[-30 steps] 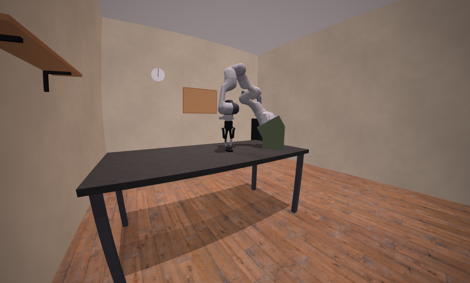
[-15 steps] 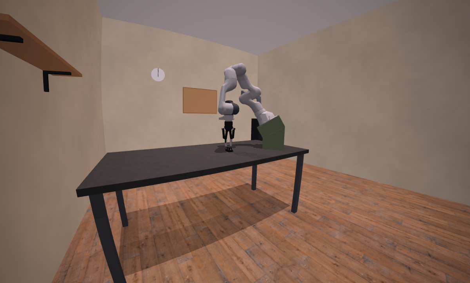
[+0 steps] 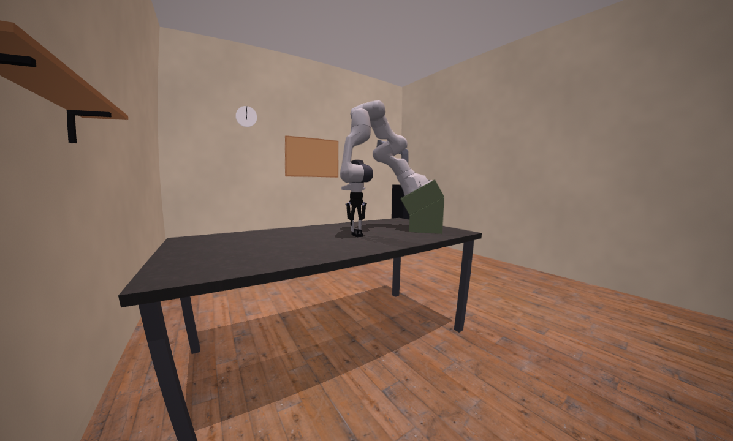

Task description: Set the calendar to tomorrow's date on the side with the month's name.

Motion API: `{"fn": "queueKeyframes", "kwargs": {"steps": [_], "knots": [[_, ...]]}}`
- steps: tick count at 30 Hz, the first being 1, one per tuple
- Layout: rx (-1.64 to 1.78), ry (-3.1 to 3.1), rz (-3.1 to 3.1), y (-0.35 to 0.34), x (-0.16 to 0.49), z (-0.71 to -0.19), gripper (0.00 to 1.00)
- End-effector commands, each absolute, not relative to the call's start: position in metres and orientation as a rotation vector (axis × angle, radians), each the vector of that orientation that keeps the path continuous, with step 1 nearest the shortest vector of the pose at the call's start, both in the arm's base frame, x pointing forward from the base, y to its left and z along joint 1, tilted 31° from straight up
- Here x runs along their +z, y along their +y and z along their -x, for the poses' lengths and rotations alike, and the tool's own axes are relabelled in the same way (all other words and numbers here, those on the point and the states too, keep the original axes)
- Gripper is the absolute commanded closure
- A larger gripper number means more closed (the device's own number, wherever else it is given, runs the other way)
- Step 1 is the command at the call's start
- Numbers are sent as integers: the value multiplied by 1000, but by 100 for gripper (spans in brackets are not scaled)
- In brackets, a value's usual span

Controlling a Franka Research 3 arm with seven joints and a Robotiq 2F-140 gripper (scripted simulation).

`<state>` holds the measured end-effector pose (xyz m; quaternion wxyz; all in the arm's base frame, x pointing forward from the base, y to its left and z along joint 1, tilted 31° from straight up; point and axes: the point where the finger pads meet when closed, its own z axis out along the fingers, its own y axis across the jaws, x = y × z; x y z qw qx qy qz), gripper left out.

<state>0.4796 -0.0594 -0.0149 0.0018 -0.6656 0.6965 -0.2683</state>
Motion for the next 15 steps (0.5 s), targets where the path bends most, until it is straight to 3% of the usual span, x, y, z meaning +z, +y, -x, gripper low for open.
{"fn": "queueKeyframes", "kwargs": {"steps": [1,15], "knots": [[-827,2187,2071,-57,-20,-482,72],[-827,2187,2071,-58,-21,-483,72]]}}
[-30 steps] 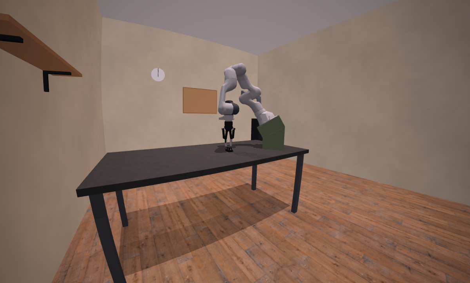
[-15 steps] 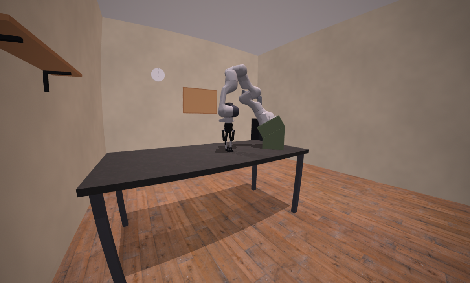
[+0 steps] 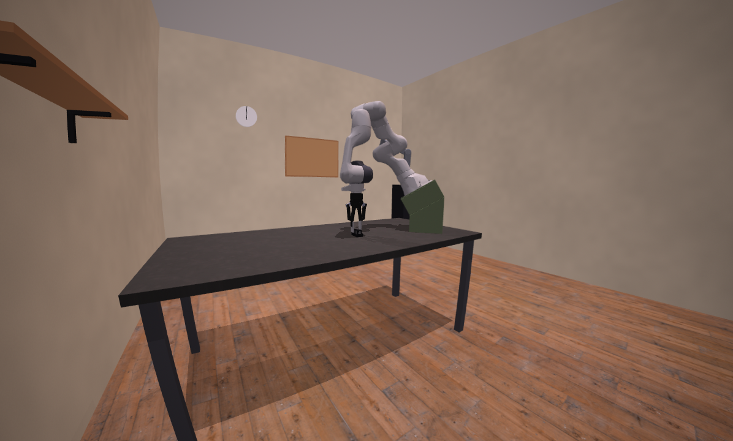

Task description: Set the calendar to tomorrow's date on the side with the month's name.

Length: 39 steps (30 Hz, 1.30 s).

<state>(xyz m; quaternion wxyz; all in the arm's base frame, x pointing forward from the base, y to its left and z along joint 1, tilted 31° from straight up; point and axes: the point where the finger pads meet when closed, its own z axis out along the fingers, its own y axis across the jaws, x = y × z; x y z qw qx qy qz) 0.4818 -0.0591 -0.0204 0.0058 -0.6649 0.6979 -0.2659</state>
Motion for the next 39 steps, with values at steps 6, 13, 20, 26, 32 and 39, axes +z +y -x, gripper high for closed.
{"fn": "queueKeyframes", "kwargs": {"steps": [6,13,20,26,32,39], "knots": [[-827,2187,2071,-58,-21,-483,72],[-827,2187,2071,-58,-21,-483,72],[-827,2187,2071,-58,-21,-483,72],[-827,2187,2071,-58,-21,-483,72],[-827,2187,2071,-58,-21,-483,84],[-827,2187,2071,-58,-21,-483,84]]}}
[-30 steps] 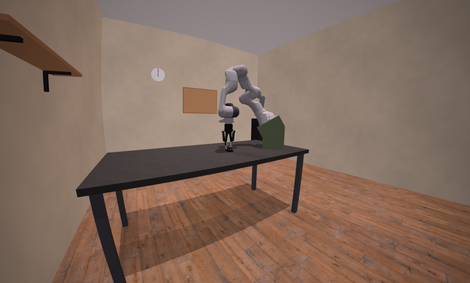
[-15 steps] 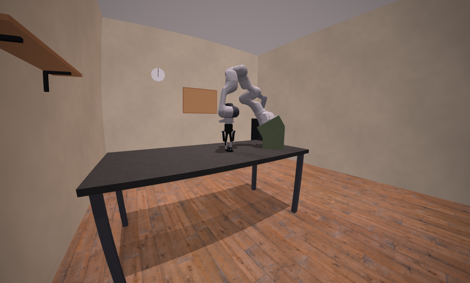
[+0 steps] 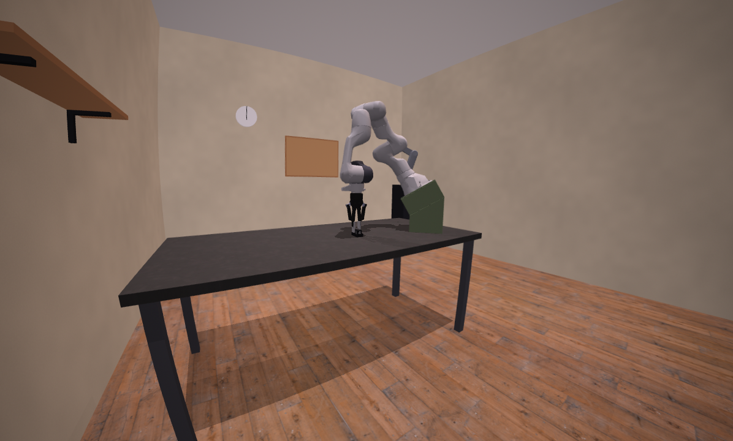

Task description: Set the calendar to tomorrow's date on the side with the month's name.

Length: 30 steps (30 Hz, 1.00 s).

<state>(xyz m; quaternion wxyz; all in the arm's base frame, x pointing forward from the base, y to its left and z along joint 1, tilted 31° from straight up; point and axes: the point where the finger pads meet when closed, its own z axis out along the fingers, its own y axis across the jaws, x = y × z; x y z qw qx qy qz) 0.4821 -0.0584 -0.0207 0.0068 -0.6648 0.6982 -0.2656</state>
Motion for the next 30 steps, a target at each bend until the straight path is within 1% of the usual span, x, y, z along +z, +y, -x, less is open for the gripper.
{"fn": "queueKeyframes", "kwargs": {"steps": [1,24,30], "knots": [[-827,2187,2071,-58,-21,-483,84],[-827,2187,2071,-57,-21,-482,84],[-827,2187,2071,-52,-9,-477,84]]}}
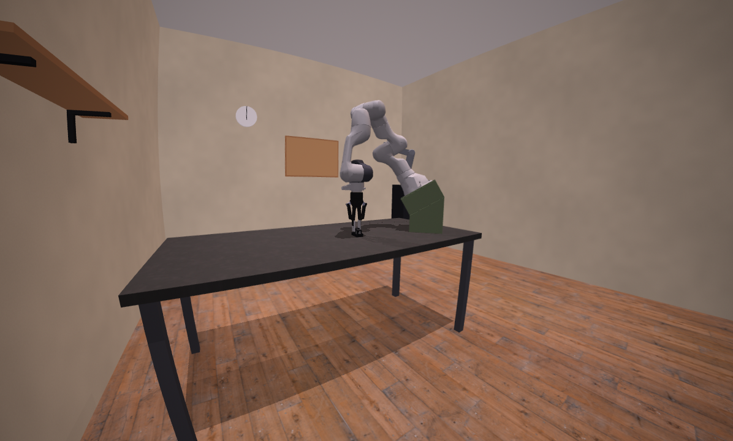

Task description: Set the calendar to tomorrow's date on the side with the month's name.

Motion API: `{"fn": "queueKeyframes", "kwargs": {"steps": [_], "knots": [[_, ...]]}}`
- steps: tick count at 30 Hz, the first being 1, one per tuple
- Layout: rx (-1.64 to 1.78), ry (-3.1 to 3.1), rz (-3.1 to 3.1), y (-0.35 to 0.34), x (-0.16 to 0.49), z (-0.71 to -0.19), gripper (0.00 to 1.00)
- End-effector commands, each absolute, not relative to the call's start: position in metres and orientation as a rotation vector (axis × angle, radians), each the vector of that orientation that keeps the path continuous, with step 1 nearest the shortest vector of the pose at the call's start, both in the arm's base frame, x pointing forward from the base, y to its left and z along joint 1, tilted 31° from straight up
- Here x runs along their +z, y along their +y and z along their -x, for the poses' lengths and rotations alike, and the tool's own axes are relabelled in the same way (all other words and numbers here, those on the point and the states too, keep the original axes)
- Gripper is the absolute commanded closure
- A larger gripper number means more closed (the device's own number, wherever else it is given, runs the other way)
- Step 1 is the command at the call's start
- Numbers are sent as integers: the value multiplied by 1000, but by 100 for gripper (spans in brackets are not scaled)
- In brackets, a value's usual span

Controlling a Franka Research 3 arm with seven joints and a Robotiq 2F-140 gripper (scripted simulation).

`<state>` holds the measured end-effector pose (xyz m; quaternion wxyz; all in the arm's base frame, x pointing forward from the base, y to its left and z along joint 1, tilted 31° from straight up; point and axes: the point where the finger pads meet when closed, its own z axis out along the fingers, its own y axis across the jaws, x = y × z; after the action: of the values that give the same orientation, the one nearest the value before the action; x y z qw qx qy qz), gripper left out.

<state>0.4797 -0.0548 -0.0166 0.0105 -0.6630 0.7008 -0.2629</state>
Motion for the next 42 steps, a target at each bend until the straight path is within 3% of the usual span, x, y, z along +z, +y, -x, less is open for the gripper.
{"fn": "queueKeyframes", "kwargs": {"steps": [1,18,32,42], "knots": [[-827,2188,2071,-51,-6,-476,84],[-827,2187,2070,-22,63,-447,84],[-827,2190,2067,-22,64,-446,84],[-787,2459,1609,-2,54,-451,84]]}}
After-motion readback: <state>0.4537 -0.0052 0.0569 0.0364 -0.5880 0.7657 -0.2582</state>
